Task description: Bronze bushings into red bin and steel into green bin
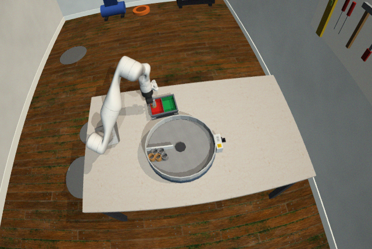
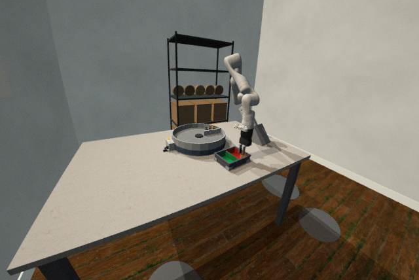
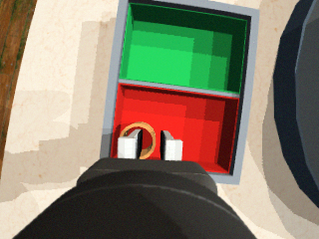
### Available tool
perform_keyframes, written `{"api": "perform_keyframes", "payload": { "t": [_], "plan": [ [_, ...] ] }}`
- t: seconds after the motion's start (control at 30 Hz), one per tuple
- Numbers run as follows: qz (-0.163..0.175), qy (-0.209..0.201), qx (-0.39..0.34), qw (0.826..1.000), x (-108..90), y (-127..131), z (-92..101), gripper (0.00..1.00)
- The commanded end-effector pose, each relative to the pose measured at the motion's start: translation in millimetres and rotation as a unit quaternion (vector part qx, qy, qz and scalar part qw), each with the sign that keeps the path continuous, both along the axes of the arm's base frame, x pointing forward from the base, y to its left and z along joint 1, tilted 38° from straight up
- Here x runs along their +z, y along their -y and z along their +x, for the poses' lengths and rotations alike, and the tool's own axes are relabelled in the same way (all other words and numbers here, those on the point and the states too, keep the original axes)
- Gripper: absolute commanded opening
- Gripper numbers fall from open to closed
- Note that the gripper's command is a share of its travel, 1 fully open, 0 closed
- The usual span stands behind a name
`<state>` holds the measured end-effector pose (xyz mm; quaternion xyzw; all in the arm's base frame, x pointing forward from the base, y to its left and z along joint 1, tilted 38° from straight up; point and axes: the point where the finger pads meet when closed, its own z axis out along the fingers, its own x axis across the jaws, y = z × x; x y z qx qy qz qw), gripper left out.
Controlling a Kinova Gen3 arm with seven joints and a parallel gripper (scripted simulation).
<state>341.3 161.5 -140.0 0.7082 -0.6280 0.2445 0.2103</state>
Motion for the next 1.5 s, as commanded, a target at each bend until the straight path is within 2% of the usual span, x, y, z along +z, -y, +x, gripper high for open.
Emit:
{"api": "perform_keyframes", "payload": {
  "t": [0.0, 0.67, 0.83, 1.0, 1.17, 1.47],
  "plan": [
    [0.001, 0.0, 0.0, 1.0, 1.6, -2.3, -0.3, 0.47],
    [0.001, -0.001, -0.002, 1.0, 6.6, -7.1, -2.8, 0.47],
    [0.001, 0.0, -0.001, 1.0, 49.1, -38.3, -4.6, 0.47],
    [0.001, 0.0, -0.001, 1.0, 49.1, -38.3, -4.6, 0.47],
    [0.001, -0.001, -0.002, 1.0, 92.9, -71.6, -9.0, 0.47],
    [0.001, -0.001, -0.002, 1.0, 93.1, -71.8, -9.0, 0.47]
  ]
}}
